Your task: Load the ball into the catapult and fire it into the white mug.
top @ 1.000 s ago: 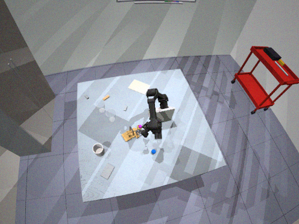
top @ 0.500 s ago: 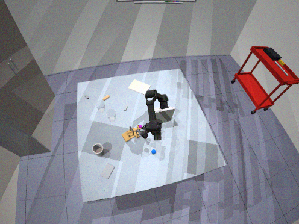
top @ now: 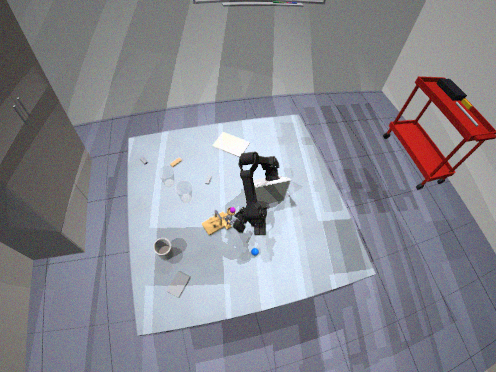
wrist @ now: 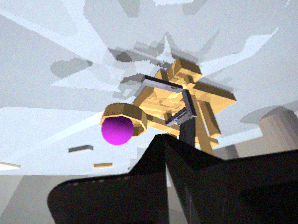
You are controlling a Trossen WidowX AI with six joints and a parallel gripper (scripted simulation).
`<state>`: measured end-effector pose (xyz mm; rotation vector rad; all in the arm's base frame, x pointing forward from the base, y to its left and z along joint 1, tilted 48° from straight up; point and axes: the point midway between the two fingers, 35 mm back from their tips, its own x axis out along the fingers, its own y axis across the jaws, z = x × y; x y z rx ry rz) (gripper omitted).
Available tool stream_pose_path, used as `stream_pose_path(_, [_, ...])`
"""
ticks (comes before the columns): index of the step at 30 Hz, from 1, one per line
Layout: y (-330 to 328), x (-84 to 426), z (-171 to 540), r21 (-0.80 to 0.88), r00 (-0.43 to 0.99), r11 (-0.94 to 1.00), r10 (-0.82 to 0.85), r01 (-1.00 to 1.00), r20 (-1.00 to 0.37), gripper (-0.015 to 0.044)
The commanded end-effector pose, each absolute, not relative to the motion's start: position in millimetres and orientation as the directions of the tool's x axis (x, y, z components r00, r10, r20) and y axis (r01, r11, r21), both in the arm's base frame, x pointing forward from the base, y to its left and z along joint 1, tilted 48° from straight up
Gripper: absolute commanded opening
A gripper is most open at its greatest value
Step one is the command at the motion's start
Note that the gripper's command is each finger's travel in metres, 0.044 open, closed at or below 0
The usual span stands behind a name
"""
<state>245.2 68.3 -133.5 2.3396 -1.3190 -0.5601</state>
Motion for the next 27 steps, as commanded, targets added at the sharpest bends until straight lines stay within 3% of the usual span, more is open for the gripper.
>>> stream_pose_path(1, [61.0, 244.0, -138.0, 0.529, 0.477, -0.474, -0.867, -0.704, -0.143, 0.0000])
stream_pose_path(27, [28.5, 240.1, -165.6, 0.529, 0.477, -0.469, -0.869, -0.707, -0.134, 0.0000])
